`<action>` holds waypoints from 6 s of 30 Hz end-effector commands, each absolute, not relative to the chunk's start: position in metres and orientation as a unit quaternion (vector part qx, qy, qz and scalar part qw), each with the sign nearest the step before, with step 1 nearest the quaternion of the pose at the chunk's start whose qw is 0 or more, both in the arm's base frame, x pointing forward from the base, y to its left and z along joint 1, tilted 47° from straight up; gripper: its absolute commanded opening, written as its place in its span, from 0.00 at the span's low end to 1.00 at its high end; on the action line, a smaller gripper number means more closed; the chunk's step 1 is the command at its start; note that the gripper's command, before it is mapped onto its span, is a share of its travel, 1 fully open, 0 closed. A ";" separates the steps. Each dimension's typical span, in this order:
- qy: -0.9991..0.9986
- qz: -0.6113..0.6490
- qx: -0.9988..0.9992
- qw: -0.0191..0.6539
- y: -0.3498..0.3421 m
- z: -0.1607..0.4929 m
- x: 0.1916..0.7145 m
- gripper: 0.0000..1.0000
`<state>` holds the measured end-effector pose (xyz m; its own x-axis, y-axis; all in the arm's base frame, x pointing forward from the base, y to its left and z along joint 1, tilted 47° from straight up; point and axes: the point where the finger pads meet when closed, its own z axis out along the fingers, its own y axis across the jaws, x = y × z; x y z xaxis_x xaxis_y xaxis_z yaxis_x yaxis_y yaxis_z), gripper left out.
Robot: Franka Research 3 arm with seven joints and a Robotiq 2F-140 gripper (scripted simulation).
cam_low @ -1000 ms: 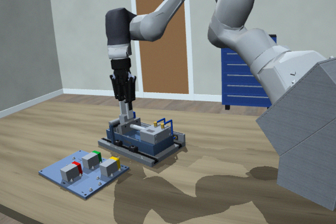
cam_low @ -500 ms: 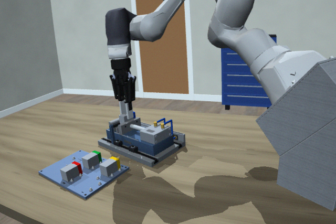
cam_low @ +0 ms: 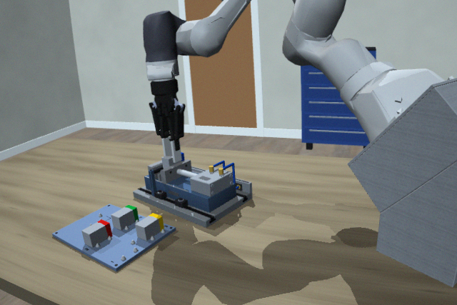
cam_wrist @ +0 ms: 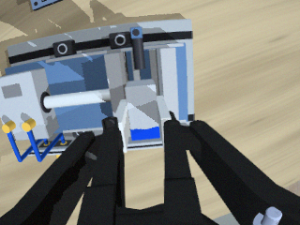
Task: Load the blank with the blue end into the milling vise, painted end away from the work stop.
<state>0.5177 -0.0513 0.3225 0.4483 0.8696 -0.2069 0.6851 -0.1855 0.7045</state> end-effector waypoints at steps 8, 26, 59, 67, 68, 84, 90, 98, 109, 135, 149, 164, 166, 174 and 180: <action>0.511 0.124 0.760 0.382 -0.049 0.323 0.519 0.00; 0.510 0.125 0.760 0.382 -0.047 0.323 0.520 0.00; 0.511 0.124 0.760 0.382 -0.046 0.322 0.521 0.00; 0.510 0.125 0.760 0.382 -0.045 0.322 0.521 0.00; 0.510 0.125 0.760 0.382 -0.045 0.322 0.521 0.00; 0.510 0.125 0.760 0.382 -0.043 0.323 0.522 0.00; 0.512 0.122 0.759 0.383 -0.046 0.322 0.521 0.00; 0.510 0.125 0.760 0.382 -0.044 0.323 0.522 0.00; 0.511 0.124 0.760 0.382 -0.044 0.323 0.522 0.00; 0.510 0.125 0.760 0.382 -0.042 0.324 0.524 0.00; 0.510 0.125 0.760 0.382 -0.041 0.324 0.525 0.00; 0.510 0.125 0.760 0.382 -0.038 0.325 0.526 0.00; 0.510 0.125 0.760 0.382 -0.038 0.325 0.526 0.00; 0.510 0.125 0.760 0.382 -0.038 0.325 0.526 0.00; 0.510 0.125 0.760 0.382 -0.036 0.326 0.527 0.00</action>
